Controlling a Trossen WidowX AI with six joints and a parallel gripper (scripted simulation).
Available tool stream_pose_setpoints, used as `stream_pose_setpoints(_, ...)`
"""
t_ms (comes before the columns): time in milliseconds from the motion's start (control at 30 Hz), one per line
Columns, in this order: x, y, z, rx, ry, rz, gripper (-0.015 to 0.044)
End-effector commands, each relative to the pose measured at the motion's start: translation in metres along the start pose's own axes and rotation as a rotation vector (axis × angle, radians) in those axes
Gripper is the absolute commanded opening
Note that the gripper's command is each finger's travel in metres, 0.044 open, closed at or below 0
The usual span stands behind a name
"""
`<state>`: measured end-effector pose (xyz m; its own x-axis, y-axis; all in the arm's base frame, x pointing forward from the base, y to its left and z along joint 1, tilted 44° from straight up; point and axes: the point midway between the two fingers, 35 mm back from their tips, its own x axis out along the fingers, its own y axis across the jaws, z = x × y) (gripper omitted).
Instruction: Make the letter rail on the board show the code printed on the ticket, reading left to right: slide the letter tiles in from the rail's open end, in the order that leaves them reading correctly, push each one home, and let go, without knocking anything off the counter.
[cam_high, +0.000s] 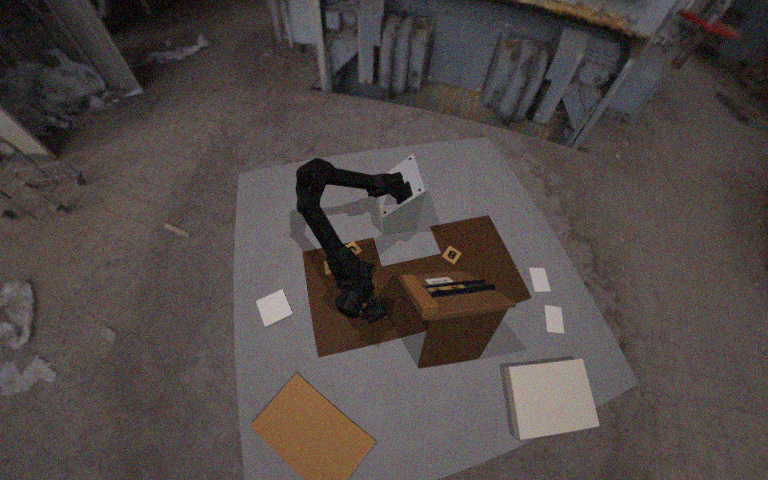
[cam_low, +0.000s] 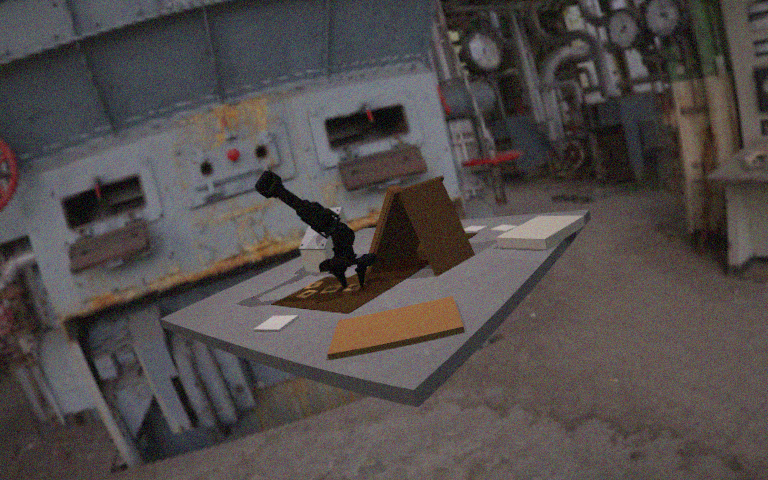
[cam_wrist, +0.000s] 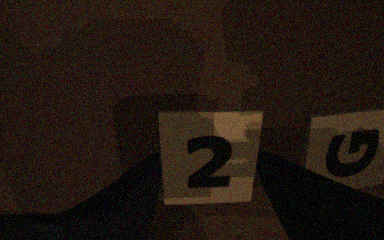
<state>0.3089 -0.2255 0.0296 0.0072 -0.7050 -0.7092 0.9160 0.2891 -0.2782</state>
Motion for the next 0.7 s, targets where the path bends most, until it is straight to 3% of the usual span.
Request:
stream_pose_setpoints(0,0.0004,0.0002,-0.0007,-0.007,0.002,0.002,0.0247)
stream_pose_setpoints(100,0.0004,-0.0002,-0.0008,-0.007,0.002,0.002,0.0227)
stream_pose_setpoints(400,-0.0039,-0.0008,-0.002,-0.007,0.002,0.003,0.0)
stream_pose_setpoints(667,-0.0052,-0.001,-0.0043,-0.007,0.002,0.003,0.0)
